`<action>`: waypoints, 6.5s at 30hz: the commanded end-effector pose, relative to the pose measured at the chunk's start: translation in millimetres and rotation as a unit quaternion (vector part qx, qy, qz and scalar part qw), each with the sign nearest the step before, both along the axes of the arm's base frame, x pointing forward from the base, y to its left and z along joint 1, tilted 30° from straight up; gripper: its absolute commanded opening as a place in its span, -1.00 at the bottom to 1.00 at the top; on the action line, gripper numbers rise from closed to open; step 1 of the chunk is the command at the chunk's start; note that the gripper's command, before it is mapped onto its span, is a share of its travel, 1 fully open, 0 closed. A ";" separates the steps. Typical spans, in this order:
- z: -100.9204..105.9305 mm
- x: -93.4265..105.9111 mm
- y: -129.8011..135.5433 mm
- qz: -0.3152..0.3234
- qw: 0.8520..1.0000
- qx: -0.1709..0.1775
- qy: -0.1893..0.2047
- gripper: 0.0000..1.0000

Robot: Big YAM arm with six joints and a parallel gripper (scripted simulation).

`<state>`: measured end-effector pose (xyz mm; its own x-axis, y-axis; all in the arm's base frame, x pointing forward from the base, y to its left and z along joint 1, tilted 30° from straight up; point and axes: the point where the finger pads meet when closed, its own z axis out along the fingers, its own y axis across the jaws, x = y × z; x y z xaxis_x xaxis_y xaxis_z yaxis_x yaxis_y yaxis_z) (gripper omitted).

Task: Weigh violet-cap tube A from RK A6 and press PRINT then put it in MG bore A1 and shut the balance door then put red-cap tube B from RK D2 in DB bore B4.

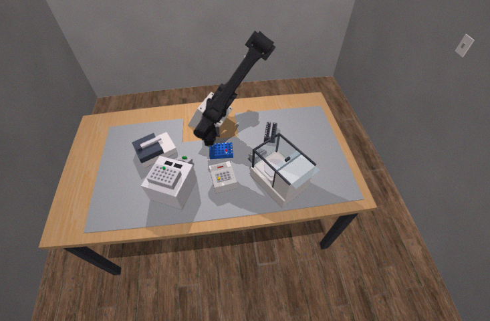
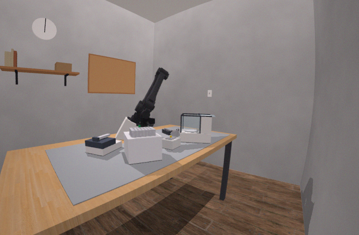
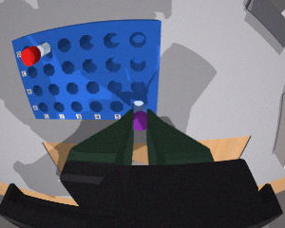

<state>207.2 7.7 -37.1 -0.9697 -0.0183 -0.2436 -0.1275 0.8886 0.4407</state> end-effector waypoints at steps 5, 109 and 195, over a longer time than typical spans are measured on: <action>3.2 8.3 -1.4 -0.002 1.000 -0.004 -0.009 -0.82; 28.1 2.8 -11.5 -0.002 1.000 -0.005 -0.011 -0.82; 55.8 -3.0 -31.7 -0.002 1.000 -0.007 -0.012 -0.82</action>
